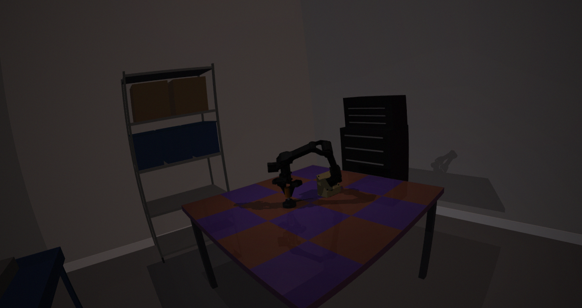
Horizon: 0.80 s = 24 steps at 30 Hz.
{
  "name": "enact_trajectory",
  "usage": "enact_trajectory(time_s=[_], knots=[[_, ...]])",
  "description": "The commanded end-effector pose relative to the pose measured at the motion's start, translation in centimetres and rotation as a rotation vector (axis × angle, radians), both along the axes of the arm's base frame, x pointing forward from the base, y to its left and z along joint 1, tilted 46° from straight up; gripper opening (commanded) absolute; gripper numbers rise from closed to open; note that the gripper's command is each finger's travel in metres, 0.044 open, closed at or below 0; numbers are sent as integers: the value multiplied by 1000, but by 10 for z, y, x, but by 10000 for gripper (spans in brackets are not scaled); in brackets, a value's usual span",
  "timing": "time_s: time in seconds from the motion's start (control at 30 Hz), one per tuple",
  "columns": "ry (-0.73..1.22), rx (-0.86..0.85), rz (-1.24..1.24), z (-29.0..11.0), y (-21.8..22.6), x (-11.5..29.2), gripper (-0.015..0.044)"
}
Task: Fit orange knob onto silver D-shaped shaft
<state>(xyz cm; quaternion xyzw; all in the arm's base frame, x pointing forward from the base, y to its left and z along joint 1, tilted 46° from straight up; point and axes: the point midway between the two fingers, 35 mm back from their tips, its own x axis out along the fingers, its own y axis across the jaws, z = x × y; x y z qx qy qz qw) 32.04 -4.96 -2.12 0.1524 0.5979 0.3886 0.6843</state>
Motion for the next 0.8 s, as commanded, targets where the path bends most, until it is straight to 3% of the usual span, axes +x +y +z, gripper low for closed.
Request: enact_trajectory(time_s=[0.0, 0.77], knots=[[-34, 1, 29, -1, 1, 0, 0], [-41, 1, 35, 1, -1, 1, 0]])
